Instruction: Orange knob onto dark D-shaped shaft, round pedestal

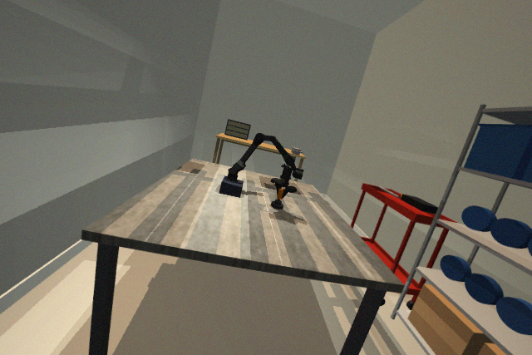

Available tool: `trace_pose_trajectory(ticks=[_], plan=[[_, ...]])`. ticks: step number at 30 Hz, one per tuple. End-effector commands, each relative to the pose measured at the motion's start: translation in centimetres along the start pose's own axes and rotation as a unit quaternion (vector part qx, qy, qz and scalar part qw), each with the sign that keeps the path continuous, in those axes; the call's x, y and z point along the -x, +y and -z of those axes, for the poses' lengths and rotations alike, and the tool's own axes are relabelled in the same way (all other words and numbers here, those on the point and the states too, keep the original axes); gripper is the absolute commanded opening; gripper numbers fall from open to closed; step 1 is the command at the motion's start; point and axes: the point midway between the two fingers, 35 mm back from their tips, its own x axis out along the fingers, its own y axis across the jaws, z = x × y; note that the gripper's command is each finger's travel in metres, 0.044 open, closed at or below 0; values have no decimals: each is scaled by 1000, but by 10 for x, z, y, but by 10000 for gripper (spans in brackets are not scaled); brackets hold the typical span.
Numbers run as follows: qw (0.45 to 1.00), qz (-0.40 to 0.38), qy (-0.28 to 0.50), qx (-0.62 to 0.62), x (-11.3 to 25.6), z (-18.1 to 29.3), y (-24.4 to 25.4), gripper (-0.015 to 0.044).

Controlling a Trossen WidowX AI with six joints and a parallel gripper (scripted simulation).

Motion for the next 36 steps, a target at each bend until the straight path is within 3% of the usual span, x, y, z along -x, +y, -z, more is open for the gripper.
trace_pose_trajectory(ticks=[1,36], plan=[[1000,-2,2,-10,0,1,1,0],[1000,-2,2,-10,0,0,0,0]])
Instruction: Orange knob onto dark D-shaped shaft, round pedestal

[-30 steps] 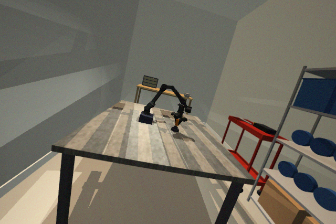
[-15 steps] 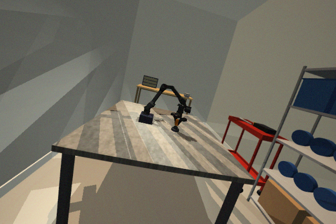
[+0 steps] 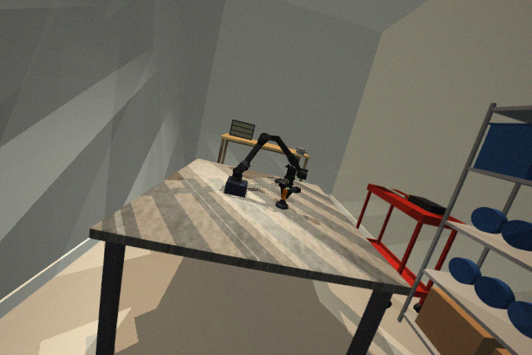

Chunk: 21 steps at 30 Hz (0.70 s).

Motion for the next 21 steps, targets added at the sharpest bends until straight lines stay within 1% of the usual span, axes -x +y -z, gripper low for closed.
trace_pose_trajectory(ticks=[1,4,8,21], plan=[[1000,-2,2,-2,4,2,2,0],[1000,-2,2,-29,5,2,3,0],[995,-2,2,-101,5,3,4,0],[994,-2,2,-106,1,2,3,0]])
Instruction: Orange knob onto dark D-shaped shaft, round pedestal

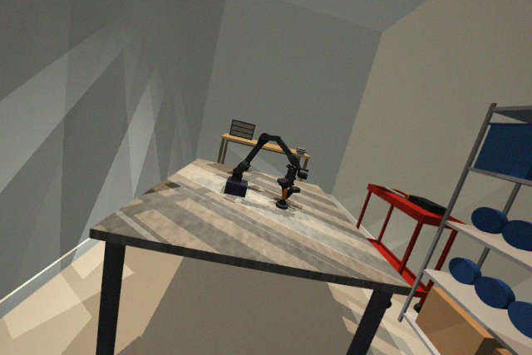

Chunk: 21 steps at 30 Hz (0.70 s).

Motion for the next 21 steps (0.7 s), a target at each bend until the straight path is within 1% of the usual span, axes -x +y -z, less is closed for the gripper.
trace_pose_trajectory(ticks=[1,21], plan=[[1000,0,1,-3,-2,0,-1,0],[1000,0,1,-3,-4,-2,-2,0]])
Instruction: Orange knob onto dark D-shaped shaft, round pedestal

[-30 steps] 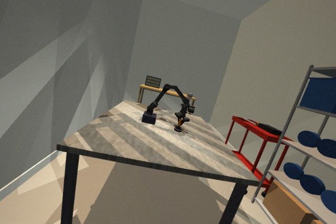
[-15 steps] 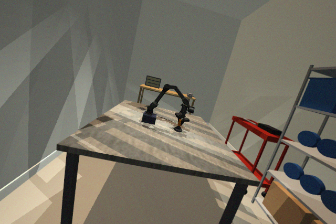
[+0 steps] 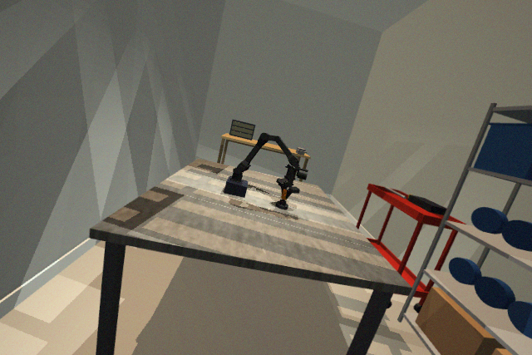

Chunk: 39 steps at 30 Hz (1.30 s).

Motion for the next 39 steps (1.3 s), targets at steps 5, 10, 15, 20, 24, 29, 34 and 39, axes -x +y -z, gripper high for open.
trace_pose_trajectory(ticks=[5,10,15,20,24,29,34,39], plan=[[1000,0,1,13,-1,0,0,0],[1000,0,1,13,-1,0,0,0],[1000,0,1,-4,-1,0,0,0],[1000,0,1,-17,-1,0,0,0],[1000,0,1,-3,-2,0,0,0],[1000,0,1,-8,-2,-1,-1,0],[1000,0,1,-2,-2,-1,-1,0],[1000,0,1,10,-3,-1,-1,0]])
